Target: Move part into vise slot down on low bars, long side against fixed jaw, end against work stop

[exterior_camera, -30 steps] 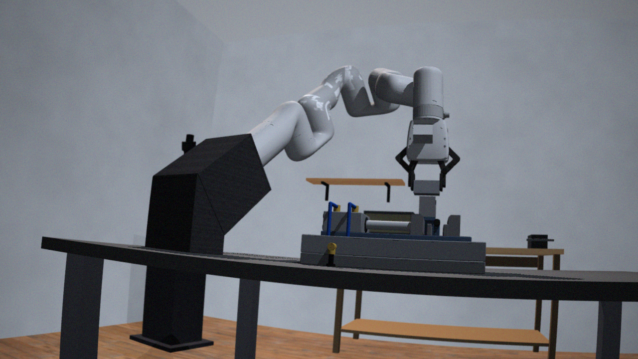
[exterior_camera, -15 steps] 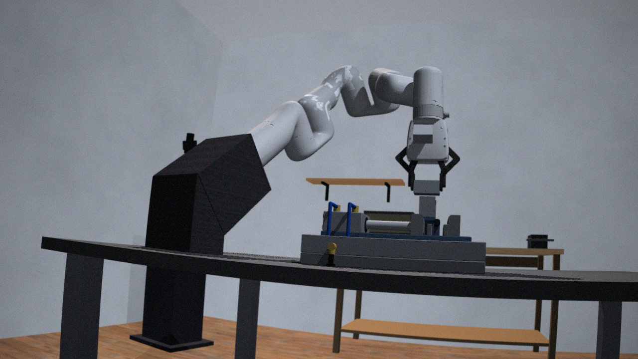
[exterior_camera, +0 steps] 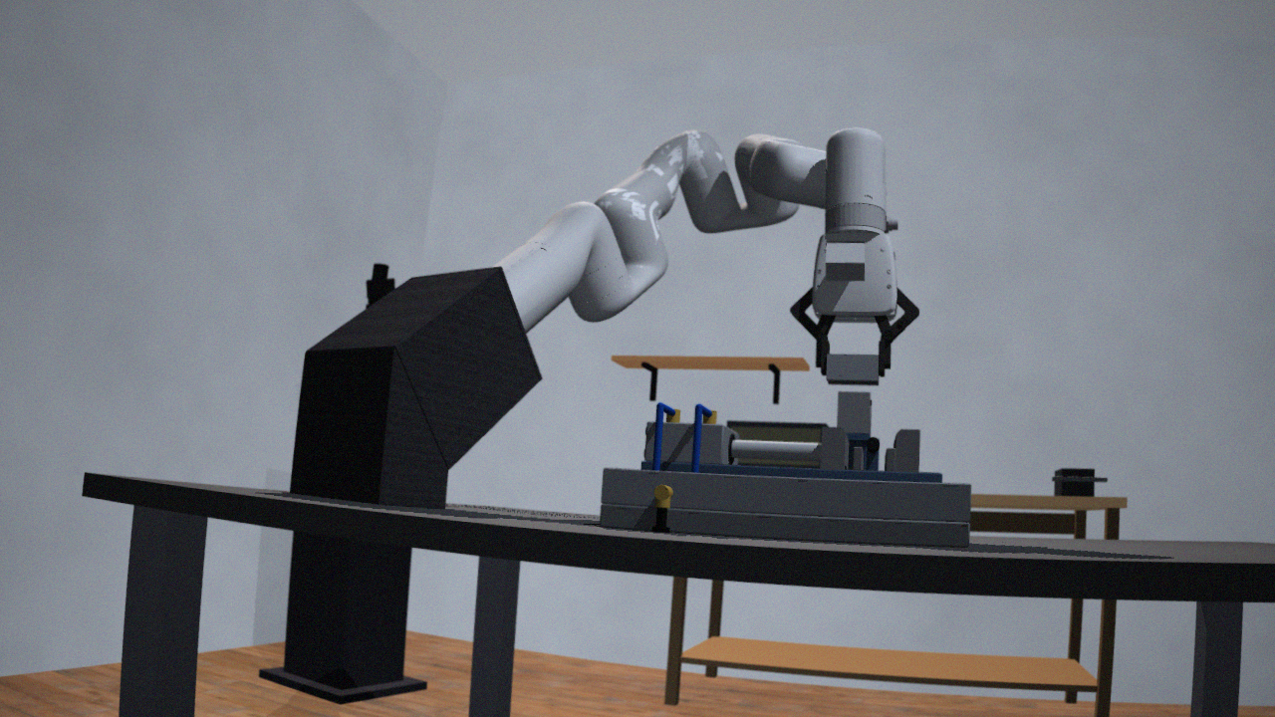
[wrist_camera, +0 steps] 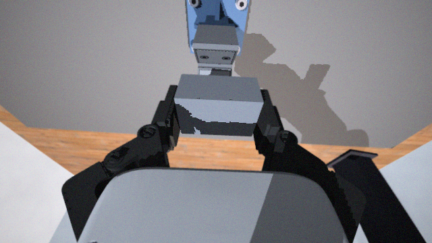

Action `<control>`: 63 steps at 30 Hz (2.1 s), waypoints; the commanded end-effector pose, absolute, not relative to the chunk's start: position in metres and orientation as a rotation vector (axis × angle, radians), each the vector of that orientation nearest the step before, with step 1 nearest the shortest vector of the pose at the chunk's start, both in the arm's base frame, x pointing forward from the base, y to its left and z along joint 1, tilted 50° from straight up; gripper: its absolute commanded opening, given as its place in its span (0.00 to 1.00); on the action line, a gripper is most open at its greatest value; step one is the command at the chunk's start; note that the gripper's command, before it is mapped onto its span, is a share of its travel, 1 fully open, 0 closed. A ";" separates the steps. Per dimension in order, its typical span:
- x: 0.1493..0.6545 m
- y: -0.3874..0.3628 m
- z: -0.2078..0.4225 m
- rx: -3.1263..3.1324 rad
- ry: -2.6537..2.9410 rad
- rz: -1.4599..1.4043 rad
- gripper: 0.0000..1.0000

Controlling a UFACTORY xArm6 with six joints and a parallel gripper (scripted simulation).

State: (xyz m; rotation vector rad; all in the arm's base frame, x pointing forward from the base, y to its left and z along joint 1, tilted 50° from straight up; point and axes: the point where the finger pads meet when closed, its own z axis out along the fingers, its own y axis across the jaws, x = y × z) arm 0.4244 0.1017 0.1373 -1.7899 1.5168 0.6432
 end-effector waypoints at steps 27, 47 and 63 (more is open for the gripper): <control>0.423 0.072 0.162 -1.789 1.517 0.639 0.00; 0.422 0.067 0.166 -1.789 1.517 0.639 0.00; 0.426 0.063 0.163 -1.760 1.561 0.660 0.00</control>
